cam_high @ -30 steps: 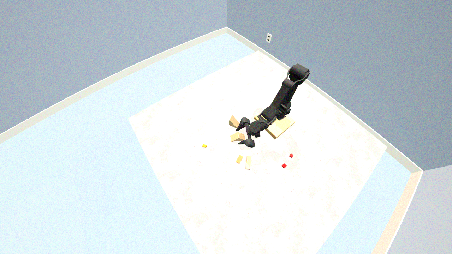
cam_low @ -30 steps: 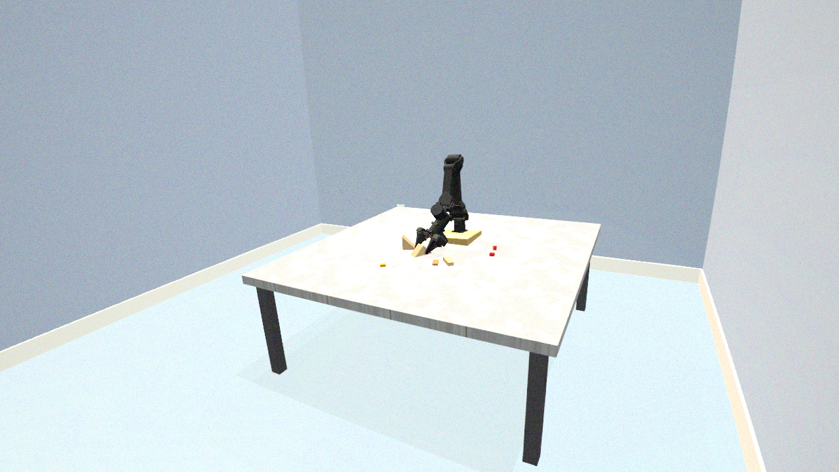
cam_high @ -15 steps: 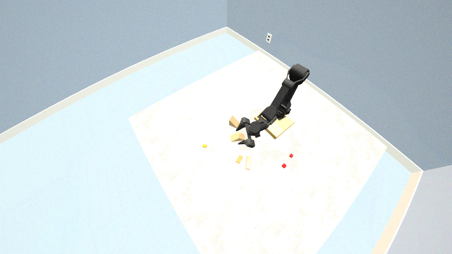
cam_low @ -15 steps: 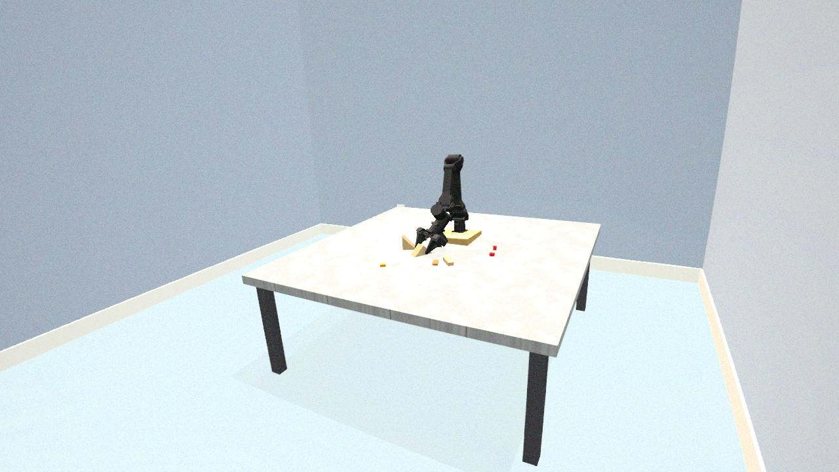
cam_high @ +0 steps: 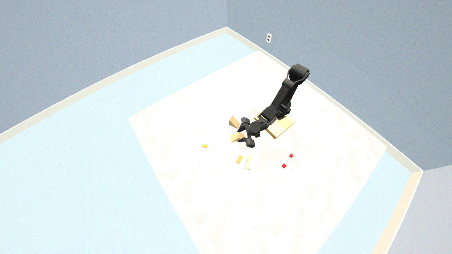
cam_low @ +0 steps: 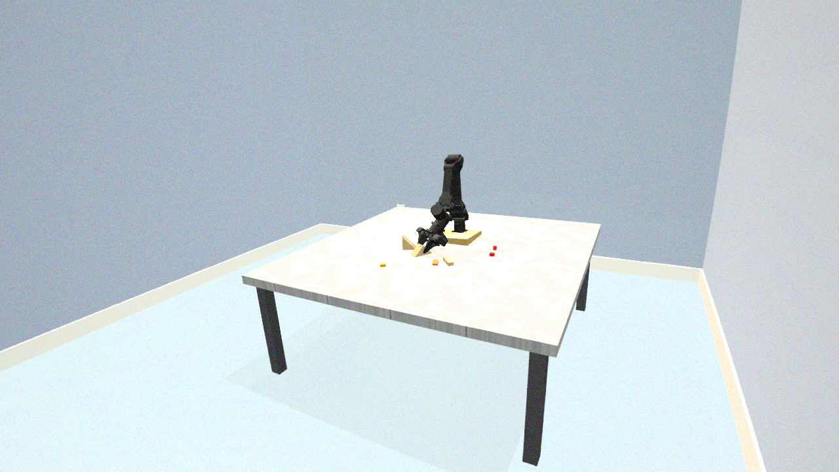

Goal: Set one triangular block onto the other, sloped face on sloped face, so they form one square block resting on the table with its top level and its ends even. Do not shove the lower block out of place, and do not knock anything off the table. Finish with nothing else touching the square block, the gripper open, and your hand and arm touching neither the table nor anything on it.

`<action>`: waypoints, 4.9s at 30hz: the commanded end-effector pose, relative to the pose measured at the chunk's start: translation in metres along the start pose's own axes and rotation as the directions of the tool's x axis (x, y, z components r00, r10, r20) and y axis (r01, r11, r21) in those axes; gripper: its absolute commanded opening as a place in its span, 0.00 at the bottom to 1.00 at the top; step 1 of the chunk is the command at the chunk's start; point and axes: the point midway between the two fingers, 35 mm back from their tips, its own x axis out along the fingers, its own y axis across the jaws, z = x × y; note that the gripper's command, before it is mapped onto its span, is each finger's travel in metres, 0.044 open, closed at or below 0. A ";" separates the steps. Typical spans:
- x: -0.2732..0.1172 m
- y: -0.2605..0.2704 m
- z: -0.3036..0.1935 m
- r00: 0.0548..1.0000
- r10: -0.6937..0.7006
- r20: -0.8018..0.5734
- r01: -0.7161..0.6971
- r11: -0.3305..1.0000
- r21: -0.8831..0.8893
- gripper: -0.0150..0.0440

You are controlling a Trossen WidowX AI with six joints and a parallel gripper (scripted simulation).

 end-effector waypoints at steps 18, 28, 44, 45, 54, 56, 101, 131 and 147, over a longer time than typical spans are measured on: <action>-0.015 -0.004 -0.022 1.000 0.000 -0.001 0.000 1.000 0.000 0.25; -0.046 -0.004 -0.054 1.000 0.000 -0.001 0.000 1.000 0.001 0.25; -0.071 -0.001 -0.072 1.000 0.001 -0.001 -0.001 1.000 0.001 0.25; -0.071 -0.001 -0.072 1.000 0.001 -0.001 -0.001 1.000 0.001 0.25; -0.068 -0.001 -0.070 0.999 0.003 0.037 -0.008 0.991 0.132 0.25; -0.067 -0.002 -0.070 0.999 0.003 0.050 -0.013 0.981 0.193 0.25; -0.058 -0.005 -0.079 0.939 0.017 0.344 -0.342 -0.068 0.937 0.25; -0.057 -0.004 -0.083 0.848 0.018 0.530 -0.245 -0.873 0.421 0.25; -0.059 -0.003 -0.085 0.784 0.012 0.621 0.028 -0.999 -0.016 0.25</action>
